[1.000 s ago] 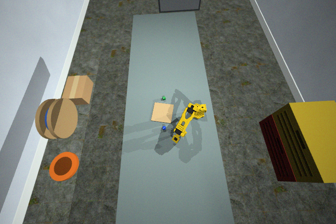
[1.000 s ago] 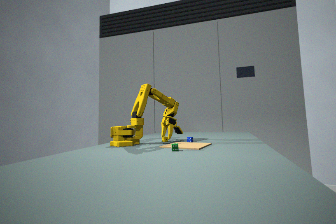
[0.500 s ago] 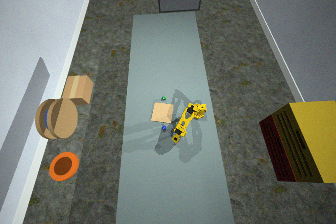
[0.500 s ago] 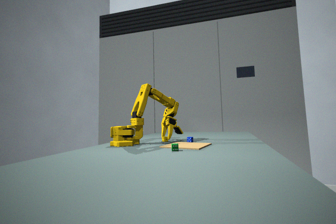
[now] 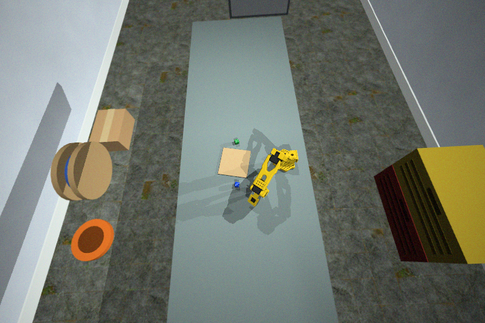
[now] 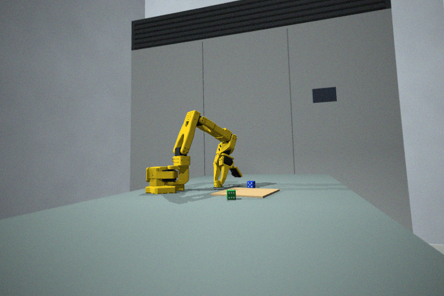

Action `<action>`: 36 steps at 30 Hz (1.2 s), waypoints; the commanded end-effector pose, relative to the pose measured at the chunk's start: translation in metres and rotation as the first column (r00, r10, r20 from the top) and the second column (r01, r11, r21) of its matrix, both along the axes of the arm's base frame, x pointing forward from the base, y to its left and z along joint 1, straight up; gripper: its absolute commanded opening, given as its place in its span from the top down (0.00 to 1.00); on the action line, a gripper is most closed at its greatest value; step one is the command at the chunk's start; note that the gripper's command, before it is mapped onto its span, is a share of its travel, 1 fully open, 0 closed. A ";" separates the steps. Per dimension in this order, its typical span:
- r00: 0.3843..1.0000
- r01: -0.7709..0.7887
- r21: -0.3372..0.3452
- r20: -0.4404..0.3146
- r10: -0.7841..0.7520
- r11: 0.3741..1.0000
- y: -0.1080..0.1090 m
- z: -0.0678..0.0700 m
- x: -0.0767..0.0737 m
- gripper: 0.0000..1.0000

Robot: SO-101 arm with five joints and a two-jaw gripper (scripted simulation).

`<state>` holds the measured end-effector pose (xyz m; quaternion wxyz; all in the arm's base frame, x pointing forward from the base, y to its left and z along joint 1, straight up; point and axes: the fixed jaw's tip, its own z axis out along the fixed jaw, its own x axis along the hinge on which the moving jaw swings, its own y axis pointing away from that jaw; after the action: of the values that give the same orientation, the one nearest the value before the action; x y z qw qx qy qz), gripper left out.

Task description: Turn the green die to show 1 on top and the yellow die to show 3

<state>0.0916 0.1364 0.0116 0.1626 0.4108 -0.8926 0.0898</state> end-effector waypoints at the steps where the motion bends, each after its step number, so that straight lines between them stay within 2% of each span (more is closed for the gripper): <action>1: 1.000 0.003 0.021 0.007 -0.004 1.000 0.000 0.002 0.004 0.83; 14: 1.000 0.007 0.025 0.000 -0.007 1.000 -0.002 0.002 0.007 0.90; 28: 1.000 0.007 0.025 -0.001 -0.007 1.000 -0.003 0.002 0.007 0.91; 36: 1.000 0.007 0.025 -0.001 -0.007 1.000 -0.003 0.002 0.007 0.99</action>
<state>0.0963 0.1326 0.0116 0.1663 0.4096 -0.8930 0.0844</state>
